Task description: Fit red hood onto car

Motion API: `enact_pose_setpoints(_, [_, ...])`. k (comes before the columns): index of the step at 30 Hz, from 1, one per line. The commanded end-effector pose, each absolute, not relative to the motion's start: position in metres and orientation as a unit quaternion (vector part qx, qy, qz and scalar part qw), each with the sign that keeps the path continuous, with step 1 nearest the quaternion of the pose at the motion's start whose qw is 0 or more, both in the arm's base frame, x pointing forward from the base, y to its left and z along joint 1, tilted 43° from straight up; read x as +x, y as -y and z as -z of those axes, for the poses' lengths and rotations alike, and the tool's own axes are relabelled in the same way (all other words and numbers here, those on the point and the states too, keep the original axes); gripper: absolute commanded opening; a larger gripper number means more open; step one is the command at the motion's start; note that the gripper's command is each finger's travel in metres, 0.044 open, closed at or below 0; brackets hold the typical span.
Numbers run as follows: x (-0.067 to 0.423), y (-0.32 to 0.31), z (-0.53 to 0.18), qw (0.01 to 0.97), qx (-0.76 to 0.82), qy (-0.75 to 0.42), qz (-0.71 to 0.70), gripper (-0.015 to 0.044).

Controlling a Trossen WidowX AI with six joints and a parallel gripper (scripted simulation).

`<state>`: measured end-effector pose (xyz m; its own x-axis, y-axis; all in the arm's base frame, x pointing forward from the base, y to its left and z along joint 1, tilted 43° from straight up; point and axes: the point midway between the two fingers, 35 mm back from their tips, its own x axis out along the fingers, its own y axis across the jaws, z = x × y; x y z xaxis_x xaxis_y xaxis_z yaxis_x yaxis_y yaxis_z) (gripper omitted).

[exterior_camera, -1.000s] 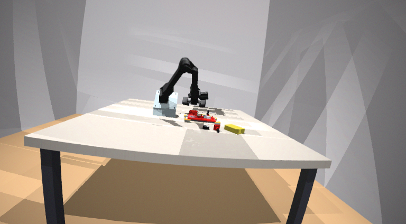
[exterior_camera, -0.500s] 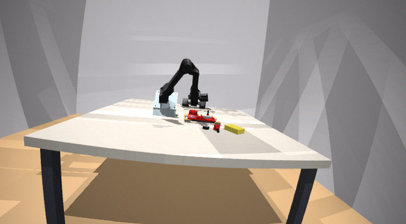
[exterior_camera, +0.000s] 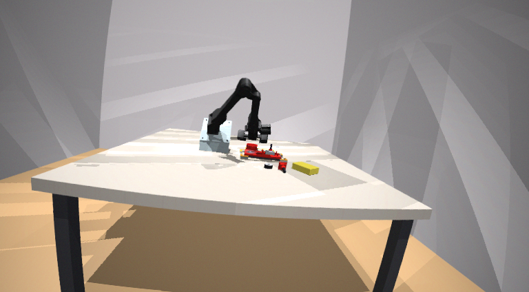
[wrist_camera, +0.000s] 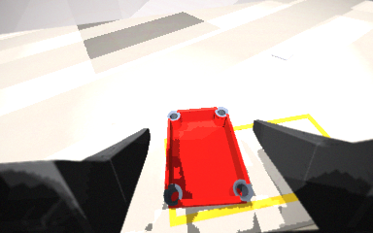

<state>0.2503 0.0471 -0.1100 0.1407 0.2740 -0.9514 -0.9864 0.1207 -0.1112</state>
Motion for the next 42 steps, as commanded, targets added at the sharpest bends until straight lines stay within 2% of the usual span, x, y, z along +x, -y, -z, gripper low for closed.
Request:
enact_pose_setpoints(1, [0.251, -0.046, 0.112, 0.622, -0.428, -0.414, -0.508, 0.044])
enact_pose_setpoints(42, [0.251, -0.03, 0.128, 0.623, -0.429, -0.413, -0.508, 0.044])
